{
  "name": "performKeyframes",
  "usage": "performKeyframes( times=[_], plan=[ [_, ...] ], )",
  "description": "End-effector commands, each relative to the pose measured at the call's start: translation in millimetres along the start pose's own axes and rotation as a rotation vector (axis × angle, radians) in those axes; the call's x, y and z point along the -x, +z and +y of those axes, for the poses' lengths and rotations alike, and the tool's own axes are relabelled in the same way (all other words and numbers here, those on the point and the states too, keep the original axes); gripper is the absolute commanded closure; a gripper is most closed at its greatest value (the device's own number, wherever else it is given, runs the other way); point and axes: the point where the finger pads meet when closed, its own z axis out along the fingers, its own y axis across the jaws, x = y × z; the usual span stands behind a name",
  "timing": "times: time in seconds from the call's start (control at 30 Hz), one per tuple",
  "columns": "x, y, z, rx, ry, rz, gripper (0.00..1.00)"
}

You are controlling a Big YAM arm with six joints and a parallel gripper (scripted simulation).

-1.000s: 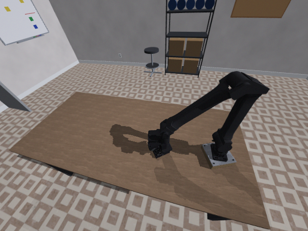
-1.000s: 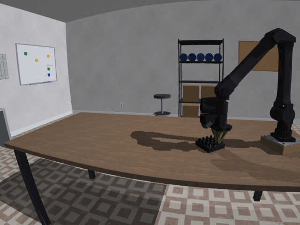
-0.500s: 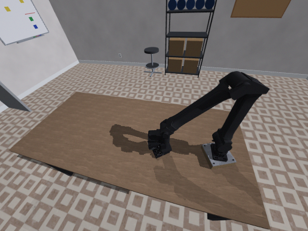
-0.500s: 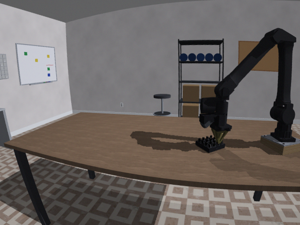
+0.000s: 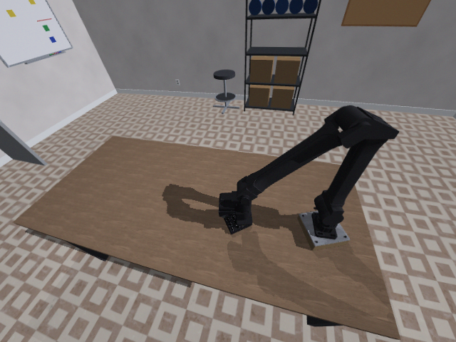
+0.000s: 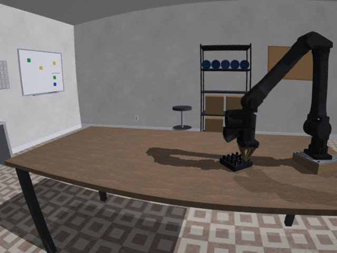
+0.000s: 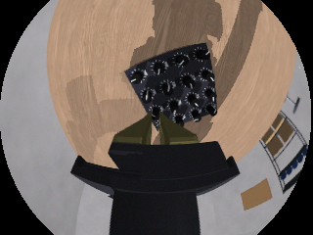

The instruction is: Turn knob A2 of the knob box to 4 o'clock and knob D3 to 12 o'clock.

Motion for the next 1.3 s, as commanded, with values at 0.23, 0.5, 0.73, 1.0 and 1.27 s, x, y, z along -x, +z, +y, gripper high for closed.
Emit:
performKeyframes(
  times=[0.23, 0.5, 0.73, 1.0, 1.27],
  plan=[
    [4.9, -1.1, -6.5, -0.004, 0.276, -0.019, 0.93],
    [4.9, -1.1, -6.6, -0.003, 0.469, -0.019, 0.93],
    [4.8, -1.1, -6.6, -0.002, 0.602, -0.019, 0.93],
    [4.6, -1.0, -6.7, 0.0, 0.794, -0.019, 0.93],
    [4.5, -0.9, -6.7, 0.0, 0.917, -0.019, 0.93]
  ],
)
